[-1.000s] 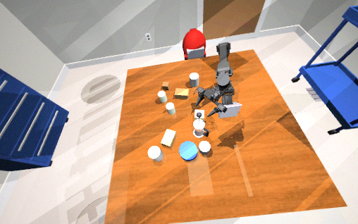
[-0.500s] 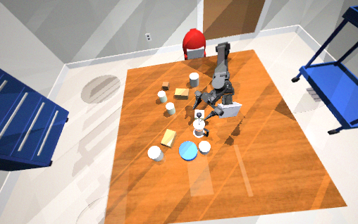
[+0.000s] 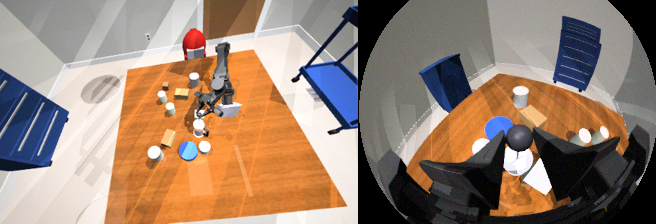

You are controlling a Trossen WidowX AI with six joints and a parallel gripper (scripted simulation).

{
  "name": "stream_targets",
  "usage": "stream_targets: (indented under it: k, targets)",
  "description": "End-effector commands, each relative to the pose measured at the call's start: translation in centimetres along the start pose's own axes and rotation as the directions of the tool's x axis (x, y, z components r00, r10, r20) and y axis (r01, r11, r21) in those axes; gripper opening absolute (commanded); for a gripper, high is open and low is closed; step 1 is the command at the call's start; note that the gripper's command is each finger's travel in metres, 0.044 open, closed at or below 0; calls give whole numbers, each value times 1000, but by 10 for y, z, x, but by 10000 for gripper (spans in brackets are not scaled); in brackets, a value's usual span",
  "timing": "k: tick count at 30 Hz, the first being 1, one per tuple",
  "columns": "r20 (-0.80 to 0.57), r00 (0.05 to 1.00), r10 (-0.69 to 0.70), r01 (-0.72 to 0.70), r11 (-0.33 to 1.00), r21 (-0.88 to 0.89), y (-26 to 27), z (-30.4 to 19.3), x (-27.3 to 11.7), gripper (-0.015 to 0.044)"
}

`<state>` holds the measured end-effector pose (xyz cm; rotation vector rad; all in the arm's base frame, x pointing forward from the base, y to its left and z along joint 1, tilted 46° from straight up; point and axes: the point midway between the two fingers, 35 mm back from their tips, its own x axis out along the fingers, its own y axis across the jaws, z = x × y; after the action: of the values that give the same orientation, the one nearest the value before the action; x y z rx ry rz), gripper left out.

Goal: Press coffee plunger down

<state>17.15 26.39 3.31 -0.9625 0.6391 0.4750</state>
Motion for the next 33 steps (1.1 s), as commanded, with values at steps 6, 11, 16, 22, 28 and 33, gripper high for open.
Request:
stream_targets:
  k: [6, 11, 16, 22, 28, 33]
  targets:
    - [0, 1000, 2, -2, 1000, -4, 1, 0, 0, 121]
    - [0, 1000, 2, -2, 1000, -4, 1, -2, 2, 121]
    - [0, 1000, 3, -3, 1000, -3, 2, -8, 8, 121]
    - [-1, 1000, 3, -3, 1000, -3, 2, -15, 14, 121]
    - [-1, 1000, 3, -3, 1000, -3, 3, -23, 21, 121]
    - [-1, 1000, 4, -4, 1000, -3, 3, -29, 26, 121]
